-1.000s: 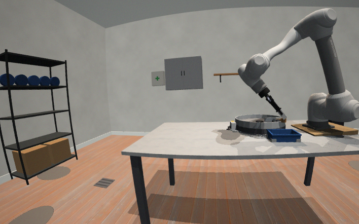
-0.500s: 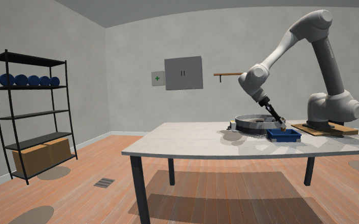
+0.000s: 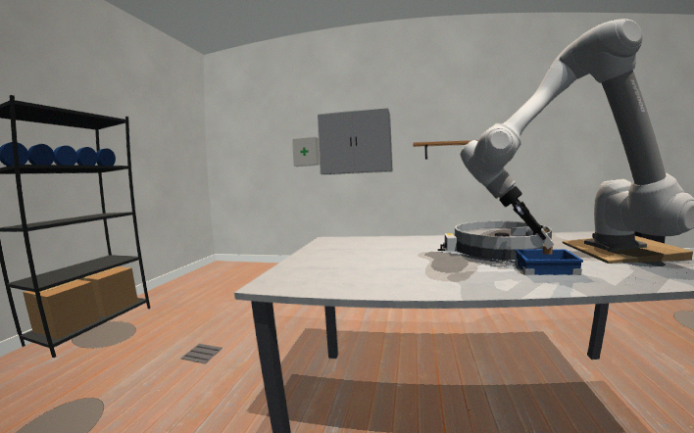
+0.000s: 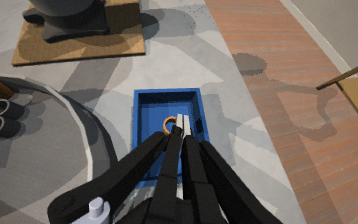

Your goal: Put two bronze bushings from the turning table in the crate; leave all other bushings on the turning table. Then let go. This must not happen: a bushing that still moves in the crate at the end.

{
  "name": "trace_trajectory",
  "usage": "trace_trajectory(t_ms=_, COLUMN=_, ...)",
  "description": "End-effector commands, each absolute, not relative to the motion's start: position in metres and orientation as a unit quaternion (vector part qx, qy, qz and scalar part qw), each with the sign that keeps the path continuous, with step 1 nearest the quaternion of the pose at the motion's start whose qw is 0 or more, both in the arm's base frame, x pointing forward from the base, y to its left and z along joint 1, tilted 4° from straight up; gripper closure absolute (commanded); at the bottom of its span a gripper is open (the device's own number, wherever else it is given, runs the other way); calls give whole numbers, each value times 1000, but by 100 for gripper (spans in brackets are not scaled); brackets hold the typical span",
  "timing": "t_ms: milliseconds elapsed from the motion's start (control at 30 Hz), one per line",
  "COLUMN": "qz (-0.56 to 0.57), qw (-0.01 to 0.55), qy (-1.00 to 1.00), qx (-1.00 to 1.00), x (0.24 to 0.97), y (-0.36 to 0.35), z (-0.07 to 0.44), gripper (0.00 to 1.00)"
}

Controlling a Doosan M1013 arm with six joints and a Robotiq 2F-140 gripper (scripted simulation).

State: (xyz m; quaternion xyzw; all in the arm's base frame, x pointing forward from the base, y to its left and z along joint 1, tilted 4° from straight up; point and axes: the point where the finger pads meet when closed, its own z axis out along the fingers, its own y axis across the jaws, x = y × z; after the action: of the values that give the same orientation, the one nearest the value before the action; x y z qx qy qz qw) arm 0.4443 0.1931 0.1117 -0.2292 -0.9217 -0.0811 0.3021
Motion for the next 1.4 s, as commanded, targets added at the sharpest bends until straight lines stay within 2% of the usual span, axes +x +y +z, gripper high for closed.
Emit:
trace_trajectory(t_ms=0, qz=-81, qw=302, qy=-922, qx=-229, x=444, y=193, z=112, gripper=100)
trace_trajectory(t_ms=833, qz=-81, qw=302, qy=-922, qx=-229, x=444, y=193, z=111, gripper=100)
trace_trajectory(t_ms=1367, qz=-81, qw=302, qy=-922, qx=-229, x=445, y=193, z=93, gripper=100)
